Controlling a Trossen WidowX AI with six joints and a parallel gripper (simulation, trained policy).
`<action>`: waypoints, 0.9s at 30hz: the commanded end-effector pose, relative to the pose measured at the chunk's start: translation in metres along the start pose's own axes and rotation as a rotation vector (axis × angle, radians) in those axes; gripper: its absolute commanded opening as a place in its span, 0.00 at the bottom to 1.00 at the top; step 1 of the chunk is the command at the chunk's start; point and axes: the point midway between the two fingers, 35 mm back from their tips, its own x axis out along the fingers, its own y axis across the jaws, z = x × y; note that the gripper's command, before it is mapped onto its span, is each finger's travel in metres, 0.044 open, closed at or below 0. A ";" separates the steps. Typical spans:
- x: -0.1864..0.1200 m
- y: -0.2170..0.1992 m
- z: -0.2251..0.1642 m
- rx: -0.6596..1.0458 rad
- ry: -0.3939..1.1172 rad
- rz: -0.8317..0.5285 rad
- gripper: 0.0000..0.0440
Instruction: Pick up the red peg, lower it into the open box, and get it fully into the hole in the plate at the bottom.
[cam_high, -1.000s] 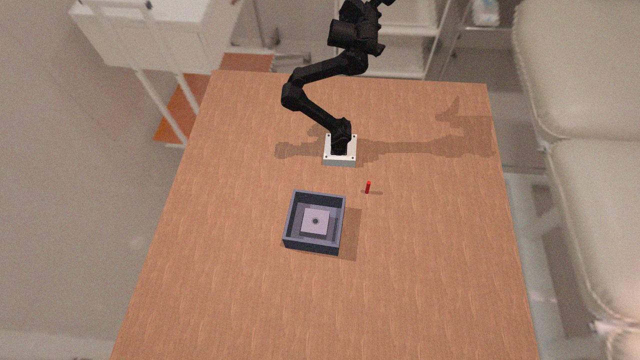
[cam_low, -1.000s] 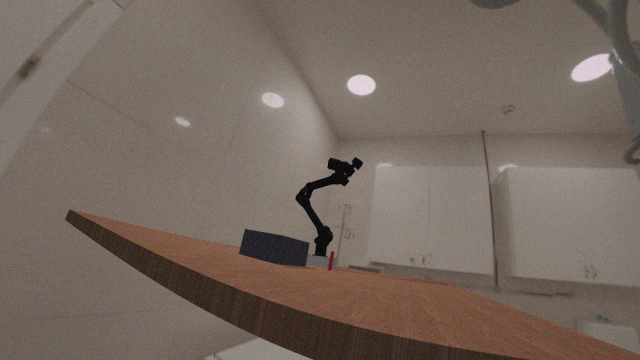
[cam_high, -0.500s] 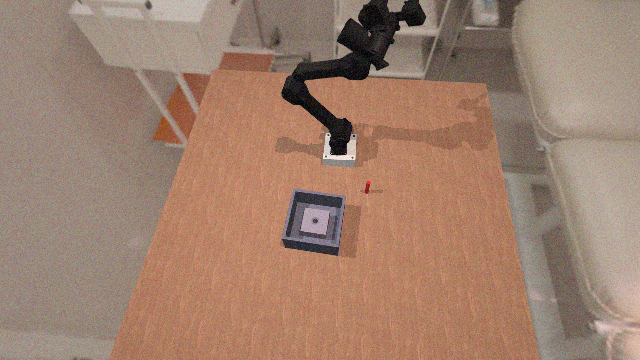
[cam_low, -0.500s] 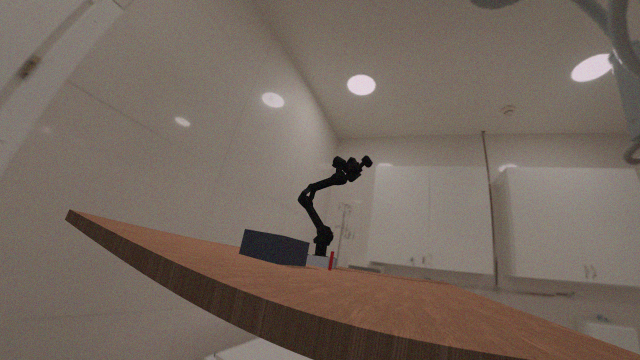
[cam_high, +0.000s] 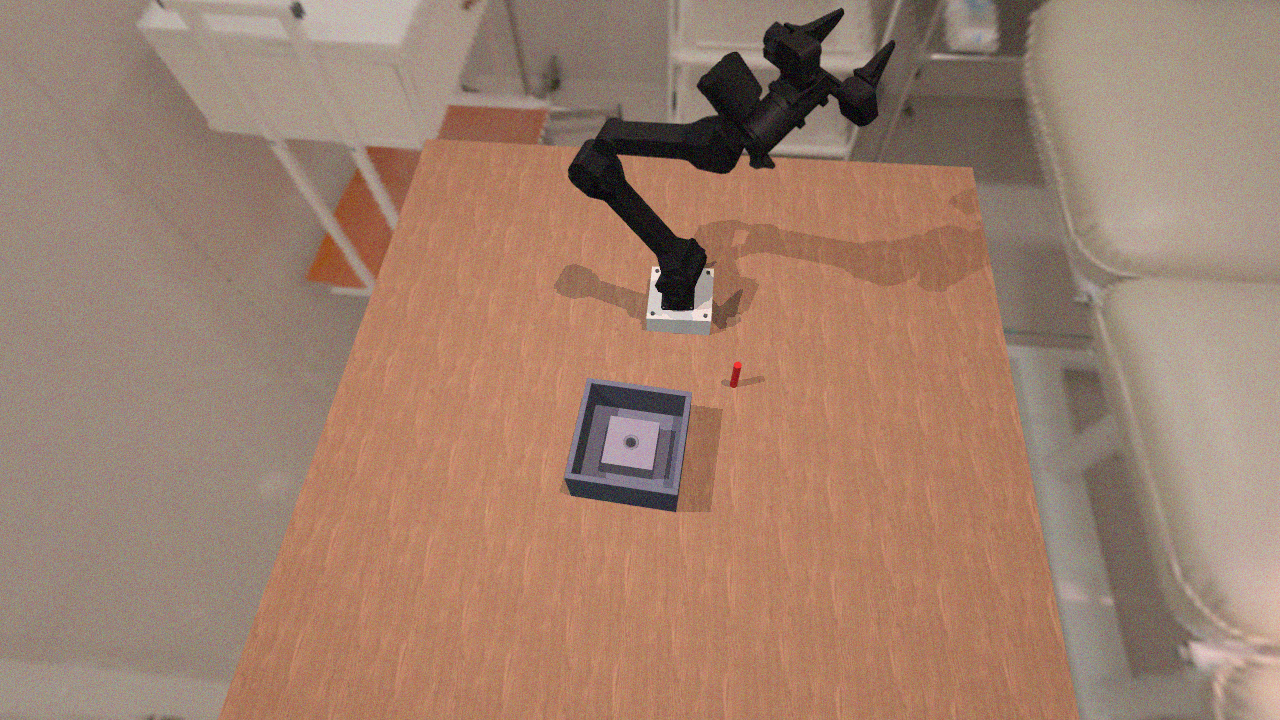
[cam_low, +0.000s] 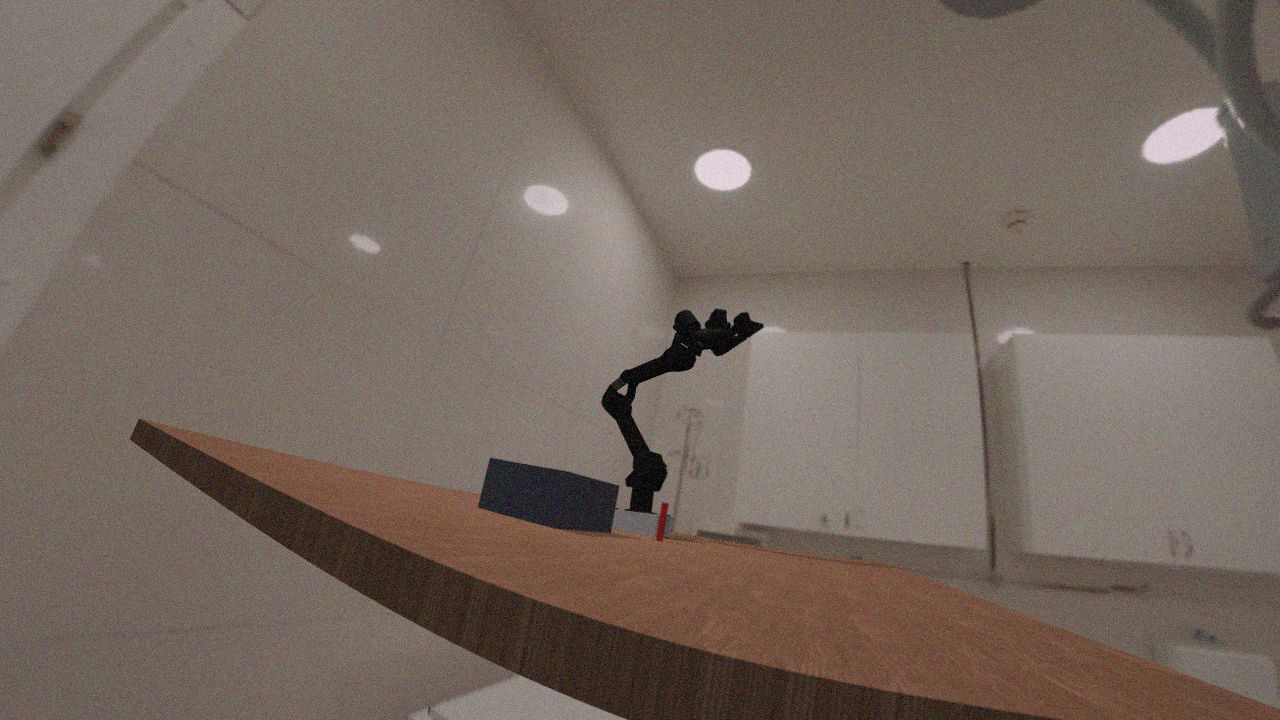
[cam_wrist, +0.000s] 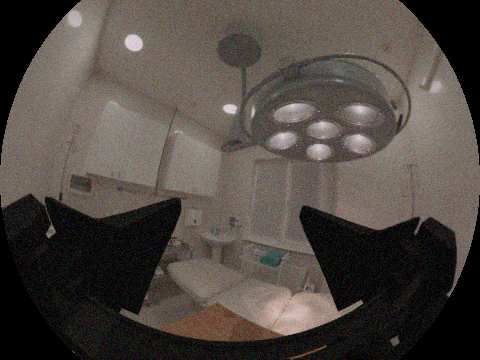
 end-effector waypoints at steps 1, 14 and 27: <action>-0.005 -0.020 -0.007 0.058 0.008 -0.093 1.00; -0.044 -0.096 -0.034 0.274 0.019 -0.493 1.00; -0.108 -0.152 -0.071 0.487 0.014 -0.894 1.00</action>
